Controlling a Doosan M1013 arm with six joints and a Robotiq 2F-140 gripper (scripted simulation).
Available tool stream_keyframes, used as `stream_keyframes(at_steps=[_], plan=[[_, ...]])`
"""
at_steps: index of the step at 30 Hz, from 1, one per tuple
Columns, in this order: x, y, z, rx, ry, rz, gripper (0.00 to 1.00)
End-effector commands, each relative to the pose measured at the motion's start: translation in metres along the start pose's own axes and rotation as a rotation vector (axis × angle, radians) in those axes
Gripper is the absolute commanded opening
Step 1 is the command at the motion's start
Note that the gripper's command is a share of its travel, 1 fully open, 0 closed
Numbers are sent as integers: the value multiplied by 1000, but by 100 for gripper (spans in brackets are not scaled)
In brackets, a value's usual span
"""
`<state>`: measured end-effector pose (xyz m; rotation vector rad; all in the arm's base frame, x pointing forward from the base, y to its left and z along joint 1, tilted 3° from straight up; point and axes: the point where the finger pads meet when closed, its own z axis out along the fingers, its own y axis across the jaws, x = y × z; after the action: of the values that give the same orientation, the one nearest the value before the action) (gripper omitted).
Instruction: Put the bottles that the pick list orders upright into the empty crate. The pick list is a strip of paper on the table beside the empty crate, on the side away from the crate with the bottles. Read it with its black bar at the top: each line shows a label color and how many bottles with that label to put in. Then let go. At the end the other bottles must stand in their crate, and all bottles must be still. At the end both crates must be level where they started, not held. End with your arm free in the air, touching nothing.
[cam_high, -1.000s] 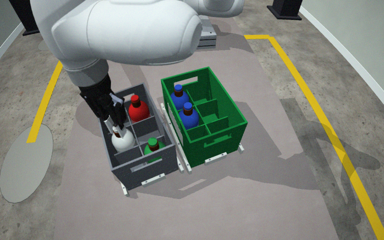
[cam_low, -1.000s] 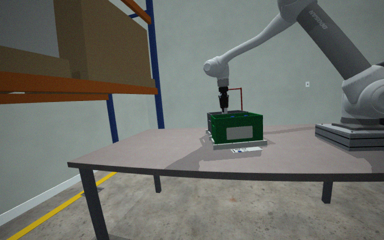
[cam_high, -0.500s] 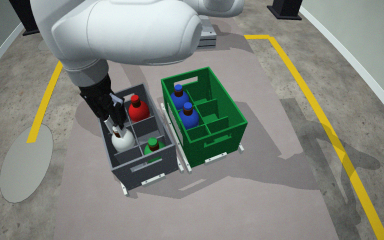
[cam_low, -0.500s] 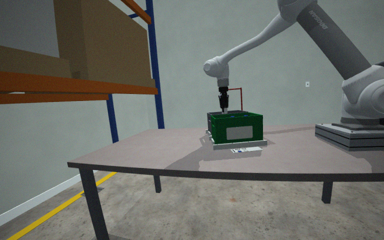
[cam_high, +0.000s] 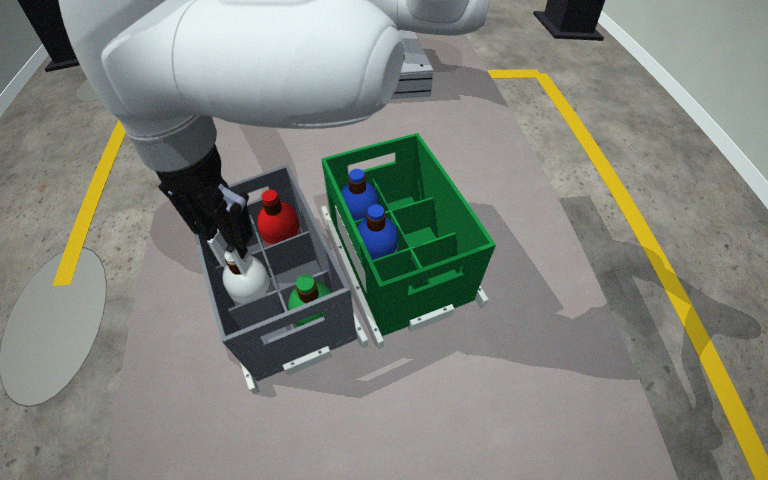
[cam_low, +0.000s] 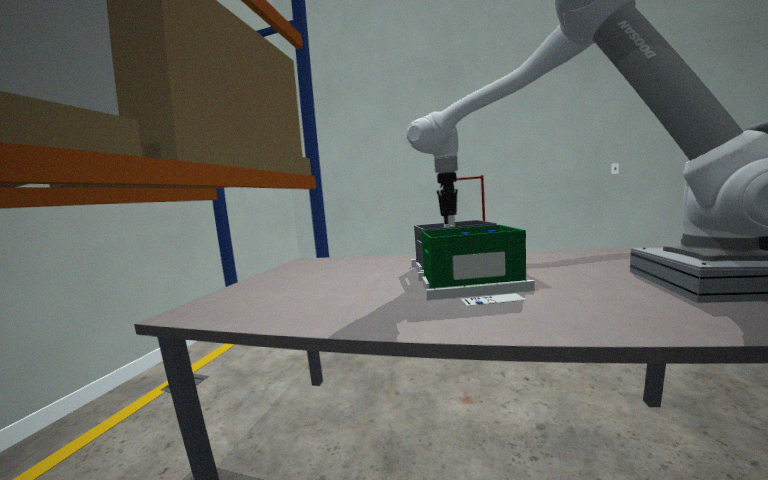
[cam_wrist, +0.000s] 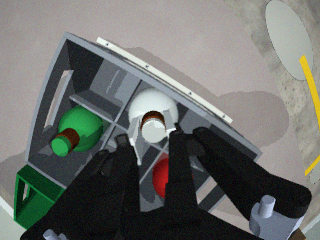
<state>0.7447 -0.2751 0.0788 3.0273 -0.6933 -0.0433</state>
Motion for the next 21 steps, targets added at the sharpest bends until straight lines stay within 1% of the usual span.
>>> stream_keyframes(at_steps=[1,21], plan=[[0,0,-6,0,0,0,0],[0,0,-36,0,0,0,0]])
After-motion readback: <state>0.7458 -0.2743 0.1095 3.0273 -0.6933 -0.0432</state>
